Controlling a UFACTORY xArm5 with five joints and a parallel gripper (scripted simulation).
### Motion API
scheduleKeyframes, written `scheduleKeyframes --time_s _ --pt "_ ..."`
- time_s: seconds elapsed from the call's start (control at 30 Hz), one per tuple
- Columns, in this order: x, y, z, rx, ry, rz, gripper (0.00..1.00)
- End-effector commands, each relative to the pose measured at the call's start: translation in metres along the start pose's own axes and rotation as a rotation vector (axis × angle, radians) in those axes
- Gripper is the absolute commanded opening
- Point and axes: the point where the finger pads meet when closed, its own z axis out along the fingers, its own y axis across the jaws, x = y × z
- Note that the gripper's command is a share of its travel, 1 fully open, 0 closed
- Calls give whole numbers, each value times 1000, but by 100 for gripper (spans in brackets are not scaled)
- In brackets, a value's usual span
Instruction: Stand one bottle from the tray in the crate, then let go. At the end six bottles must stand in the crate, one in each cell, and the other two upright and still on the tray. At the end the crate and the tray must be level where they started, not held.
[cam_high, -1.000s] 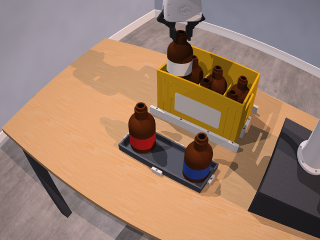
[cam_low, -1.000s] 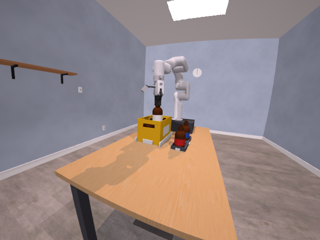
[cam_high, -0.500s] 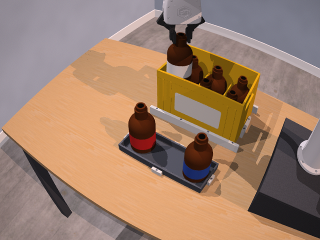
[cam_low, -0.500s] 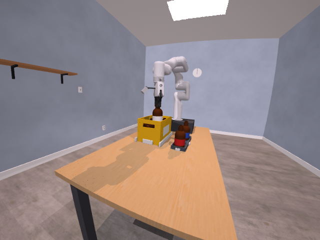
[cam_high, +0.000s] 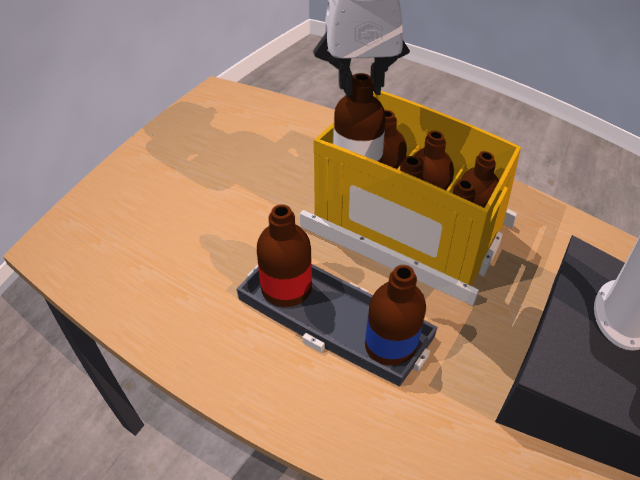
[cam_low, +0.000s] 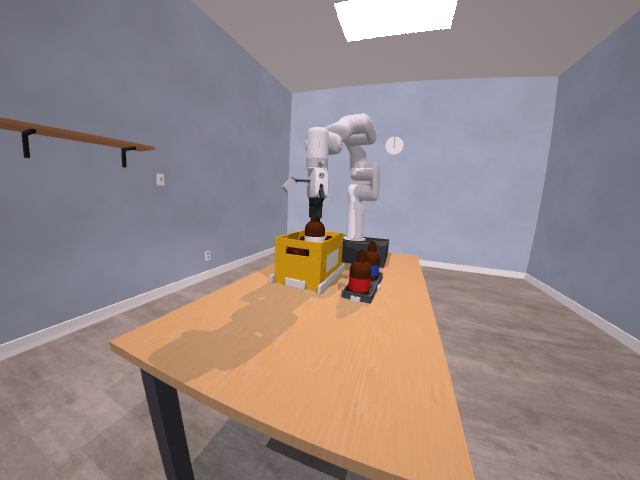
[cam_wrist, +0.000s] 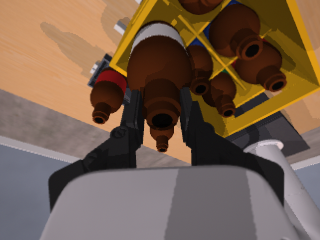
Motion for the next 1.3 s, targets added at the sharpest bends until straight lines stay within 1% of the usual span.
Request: scheduleKeyframes --time_s 0.0,0.5,1.27 --pt "1 -1 5 3 3 0 0" --pt "1 0 13 3 3 0 0" --pt "1 0 14 3 3 0 0"
